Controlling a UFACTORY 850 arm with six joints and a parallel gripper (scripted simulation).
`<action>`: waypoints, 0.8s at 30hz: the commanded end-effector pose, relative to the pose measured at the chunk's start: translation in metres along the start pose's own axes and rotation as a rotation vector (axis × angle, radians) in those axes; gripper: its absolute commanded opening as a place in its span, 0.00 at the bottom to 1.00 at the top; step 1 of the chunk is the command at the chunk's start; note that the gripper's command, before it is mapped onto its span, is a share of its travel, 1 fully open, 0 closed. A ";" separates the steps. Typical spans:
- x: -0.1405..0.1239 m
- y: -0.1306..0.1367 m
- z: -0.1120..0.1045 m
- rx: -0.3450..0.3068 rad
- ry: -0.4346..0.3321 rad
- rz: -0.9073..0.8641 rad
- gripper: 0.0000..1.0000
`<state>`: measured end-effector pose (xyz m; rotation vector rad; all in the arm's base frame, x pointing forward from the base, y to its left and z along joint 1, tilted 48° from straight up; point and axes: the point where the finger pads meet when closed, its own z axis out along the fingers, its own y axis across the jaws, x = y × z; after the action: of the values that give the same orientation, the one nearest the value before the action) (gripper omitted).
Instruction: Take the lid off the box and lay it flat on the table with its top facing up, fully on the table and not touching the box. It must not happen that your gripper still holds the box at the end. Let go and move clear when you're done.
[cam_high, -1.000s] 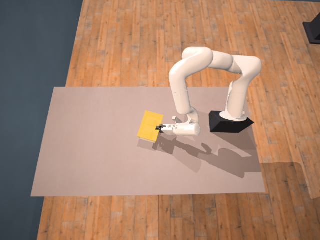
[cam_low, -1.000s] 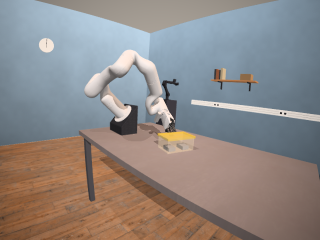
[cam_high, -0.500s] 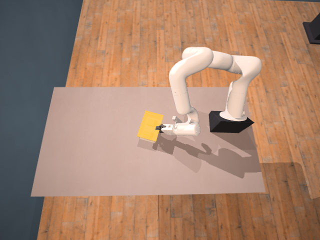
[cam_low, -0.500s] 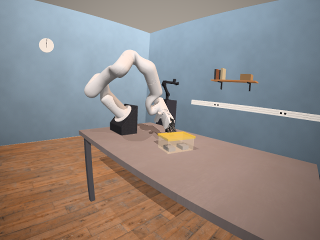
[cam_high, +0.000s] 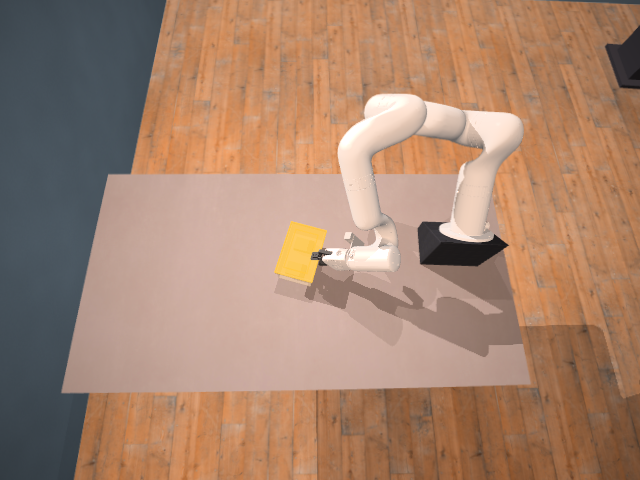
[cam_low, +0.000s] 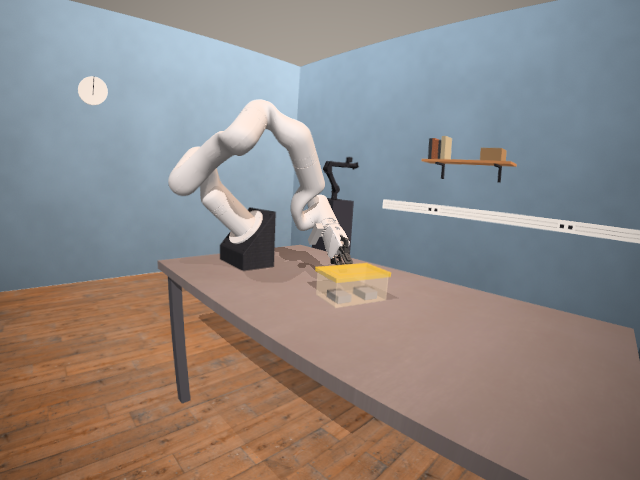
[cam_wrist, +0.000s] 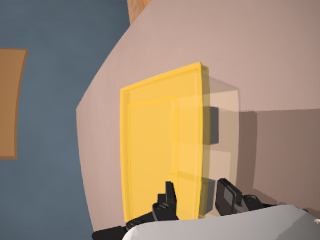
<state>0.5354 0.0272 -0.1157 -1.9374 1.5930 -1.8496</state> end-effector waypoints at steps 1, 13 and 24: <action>0.000 -0.001 0.000 0.001 0.000 0.001 0.48; 0.000 -0.001 0.000 0.001 0.000 0.001 0.32; 0.000 -0.001 0.000 0.001 0.000 0.001 0.32</action>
<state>0.5354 0.0272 -0.1156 -1.9373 1.5930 -1.8496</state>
